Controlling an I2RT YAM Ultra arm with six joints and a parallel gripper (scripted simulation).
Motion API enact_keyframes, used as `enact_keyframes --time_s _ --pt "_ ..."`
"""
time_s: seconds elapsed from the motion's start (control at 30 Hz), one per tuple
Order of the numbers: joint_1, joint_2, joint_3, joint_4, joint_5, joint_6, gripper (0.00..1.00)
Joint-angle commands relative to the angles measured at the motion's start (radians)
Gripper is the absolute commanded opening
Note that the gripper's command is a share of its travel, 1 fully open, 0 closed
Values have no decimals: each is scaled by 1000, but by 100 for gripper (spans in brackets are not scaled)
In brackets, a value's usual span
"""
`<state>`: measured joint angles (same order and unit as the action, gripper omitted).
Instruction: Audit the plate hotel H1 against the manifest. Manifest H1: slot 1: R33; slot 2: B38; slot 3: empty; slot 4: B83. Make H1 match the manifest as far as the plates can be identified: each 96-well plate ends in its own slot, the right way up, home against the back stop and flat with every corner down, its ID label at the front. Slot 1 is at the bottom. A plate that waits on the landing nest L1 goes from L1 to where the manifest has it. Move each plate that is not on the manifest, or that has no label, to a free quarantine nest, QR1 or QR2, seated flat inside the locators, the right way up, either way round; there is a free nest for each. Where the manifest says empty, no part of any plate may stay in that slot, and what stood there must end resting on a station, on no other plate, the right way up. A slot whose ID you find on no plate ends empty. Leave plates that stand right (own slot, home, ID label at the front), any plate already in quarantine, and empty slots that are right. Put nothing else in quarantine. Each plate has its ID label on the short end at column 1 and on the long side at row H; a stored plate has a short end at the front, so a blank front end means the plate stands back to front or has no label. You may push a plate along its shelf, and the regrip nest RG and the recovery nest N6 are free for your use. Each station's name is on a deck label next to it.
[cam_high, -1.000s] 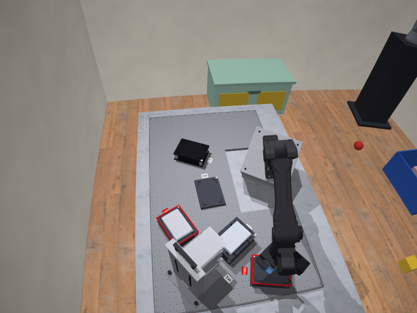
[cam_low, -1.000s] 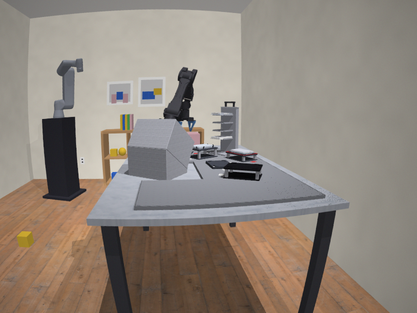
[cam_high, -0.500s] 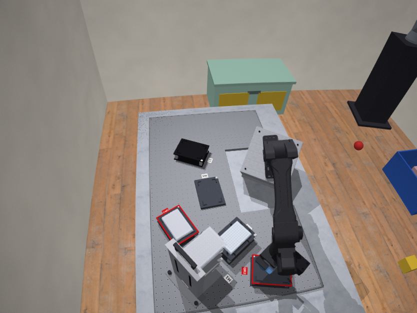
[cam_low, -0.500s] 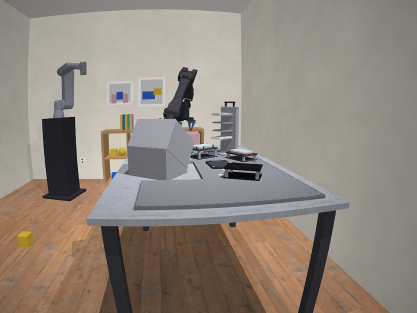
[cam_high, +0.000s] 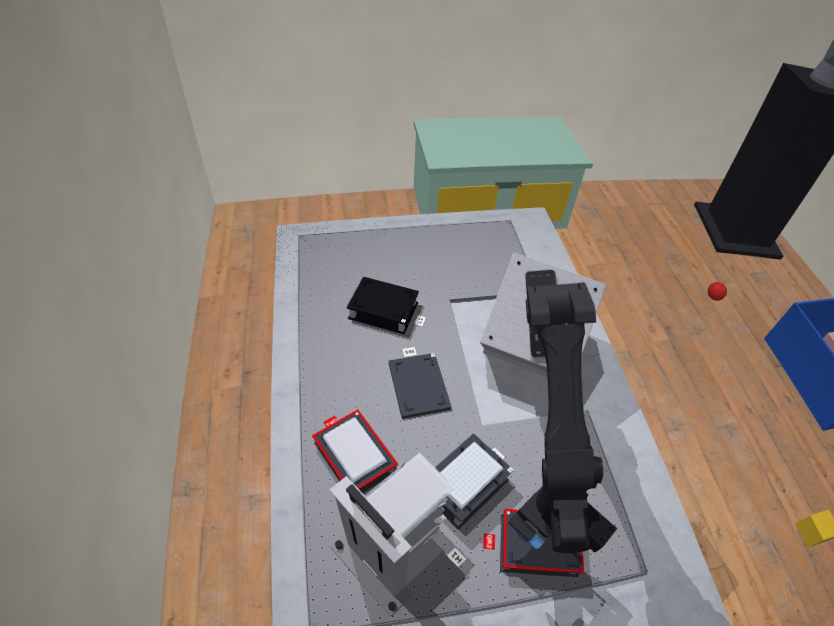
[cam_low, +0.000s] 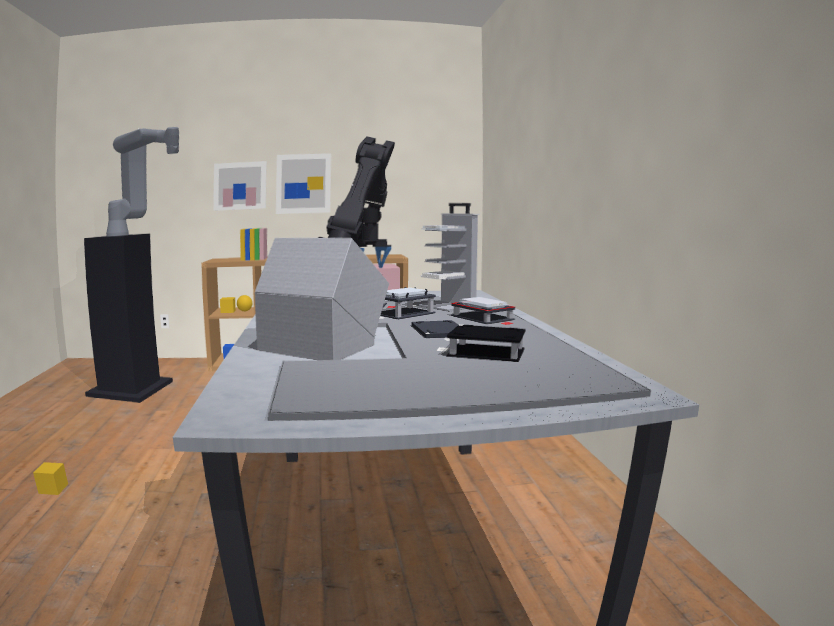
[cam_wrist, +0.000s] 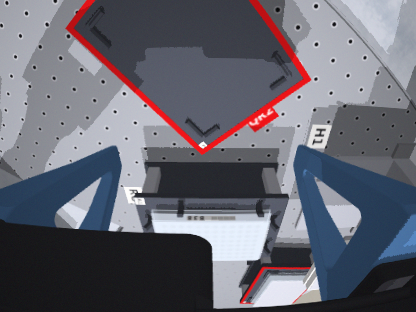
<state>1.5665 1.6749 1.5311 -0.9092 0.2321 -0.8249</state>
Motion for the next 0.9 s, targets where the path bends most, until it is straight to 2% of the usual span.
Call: enact_keyframes --time_s 0.0,0.03,0.1,0.17,0.27,0.5,0.6,0.77,0.8,0.87 --pt "-3 5 -14 27 -14 -8 100" --pt "-5 -29 17 35 -15 -9 100" --pt "-11 -13 -19 43 -15 -11 100" --pt "-13 18 -26 54 -17 -13 100" --pt "-13 26 -34 71 -18 -15 100" --pt "-20 47 -49 108 -22 -22 100" --pt "-22 33 -38 116 -23 -23 100" --pt "-27 66 -62 142 -25 -28 100" --pt "-21 48 -41 129 -19 -22 100" --pt "-21 48 -41 129 -19 -22 100"
